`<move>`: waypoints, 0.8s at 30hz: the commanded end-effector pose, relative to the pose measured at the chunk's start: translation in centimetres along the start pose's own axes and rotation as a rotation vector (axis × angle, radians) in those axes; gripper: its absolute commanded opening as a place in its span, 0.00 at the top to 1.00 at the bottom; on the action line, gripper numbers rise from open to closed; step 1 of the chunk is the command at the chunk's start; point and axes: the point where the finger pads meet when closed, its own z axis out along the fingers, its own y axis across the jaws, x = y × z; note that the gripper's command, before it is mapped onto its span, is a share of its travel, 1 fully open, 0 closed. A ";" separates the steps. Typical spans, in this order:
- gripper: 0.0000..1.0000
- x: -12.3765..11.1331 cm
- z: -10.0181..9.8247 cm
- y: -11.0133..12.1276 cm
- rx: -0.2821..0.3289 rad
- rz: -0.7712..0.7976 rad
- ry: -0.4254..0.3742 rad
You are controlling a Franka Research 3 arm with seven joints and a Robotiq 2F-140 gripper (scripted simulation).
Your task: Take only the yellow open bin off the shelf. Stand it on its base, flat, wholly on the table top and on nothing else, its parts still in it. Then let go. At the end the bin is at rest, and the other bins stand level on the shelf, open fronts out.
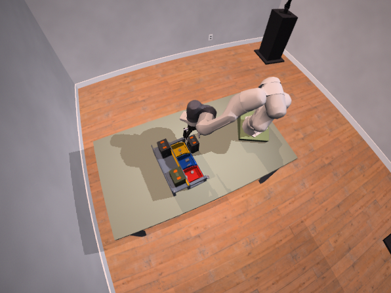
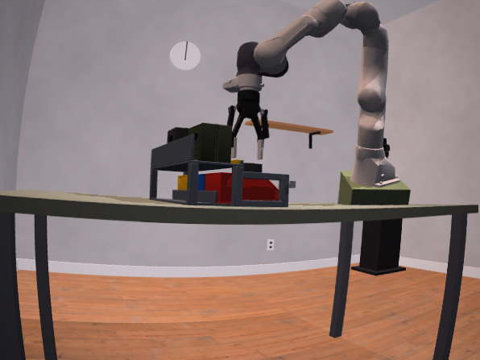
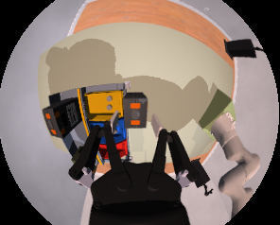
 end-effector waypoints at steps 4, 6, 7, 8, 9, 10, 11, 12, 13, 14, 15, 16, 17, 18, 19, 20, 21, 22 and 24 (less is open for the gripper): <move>0.43 0.0 0.1 0.0 0.010 -0.100 -0.010; 0.43 0.0 0.0 0.0 0.004 -0.050 -0.006; 0.43 0.0 0.0 0.0 0.006 -0.064 -0.007; 0.43 0.0 0.1 0.0 0.007 -0.078 -0.008; 0.43 0.0 0.1 0.0 0.009 -0.092 -0.009; 0.43 0.0 0.1 0.0 0.010 -0.106 -0.010; 0.43 0.0 0.1 0.0 0.010 -0.106 -0.010; 0.43 0.0 0.1 0.0 0.010 -0.106 -0.010; 0.43 0.0 0.1 0.0 0.010 -0.106 -0.010; 0.43 0.0 0.1 0.0 0.010 -0.106 -0.010; 0.43 0.0 0.1 0.0 0.010 -0.106 -0.010; 0.43 0.0 0.1 0.0 0.010 -0.106 -0.010; 0.43 0.0 0.1 0.0 0.010 -0.106 -0.010; 0.43 0.0 0.1 0.0 0.010 -0.106 -0.010; 0.43 0.0 0.1 0.0 0.010 -0.106 -0.010; 0.43 0.0 0.1 0.0 0.010 -0.106 -0.010; 0.43 0.0 0.1 0.0 0.010 -0.106 -0.010; 0.43 0.0 0.1 0.0 0.010 -0.106 -0.010; 0.43 0.0 0.1 0.0 0.007 -0.087 -0.010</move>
